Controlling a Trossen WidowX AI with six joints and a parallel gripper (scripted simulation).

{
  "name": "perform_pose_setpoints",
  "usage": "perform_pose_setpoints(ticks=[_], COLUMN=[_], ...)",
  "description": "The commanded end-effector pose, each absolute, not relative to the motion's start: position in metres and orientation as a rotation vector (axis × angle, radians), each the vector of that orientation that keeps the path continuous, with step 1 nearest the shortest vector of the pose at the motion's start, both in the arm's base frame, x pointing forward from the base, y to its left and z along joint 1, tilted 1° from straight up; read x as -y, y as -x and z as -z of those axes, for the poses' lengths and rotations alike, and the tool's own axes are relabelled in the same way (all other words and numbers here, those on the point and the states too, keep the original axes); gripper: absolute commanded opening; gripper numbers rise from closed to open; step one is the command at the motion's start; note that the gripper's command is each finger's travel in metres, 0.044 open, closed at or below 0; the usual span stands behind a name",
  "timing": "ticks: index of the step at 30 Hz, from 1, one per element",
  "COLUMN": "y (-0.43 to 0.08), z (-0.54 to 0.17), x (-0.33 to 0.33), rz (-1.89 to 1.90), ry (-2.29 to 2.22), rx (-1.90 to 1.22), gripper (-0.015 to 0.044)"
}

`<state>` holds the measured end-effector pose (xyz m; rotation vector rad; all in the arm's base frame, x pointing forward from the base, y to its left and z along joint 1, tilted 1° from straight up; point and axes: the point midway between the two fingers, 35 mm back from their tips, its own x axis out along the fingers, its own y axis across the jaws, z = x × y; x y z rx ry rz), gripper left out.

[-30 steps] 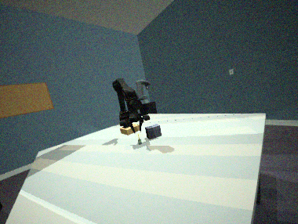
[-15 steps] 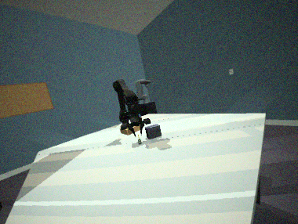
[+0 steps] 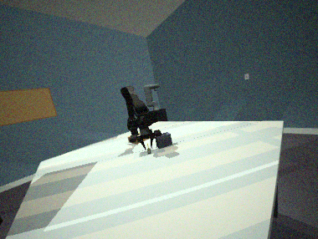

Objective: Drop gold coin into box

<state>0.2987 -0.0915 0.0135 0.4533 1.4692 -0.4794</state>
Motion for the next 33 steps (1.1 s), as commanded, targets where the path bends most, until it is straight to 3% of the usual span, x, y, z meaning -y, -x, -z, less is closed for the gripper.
perform_pose_setpoints(ticks=[1, 7, 33], y=[-0.298, -0.298, -0.304], z=[-0.007, -0.007, -0.034], x=[0.091, 0.091, 0.092], rz=[0.477, 0.477, 0.478], ry=[-0.457, -0.457, -0.480], rx=[-1.474, -1.474, -1.447], gripper=[0.0161, 0.0003, 0.0000])
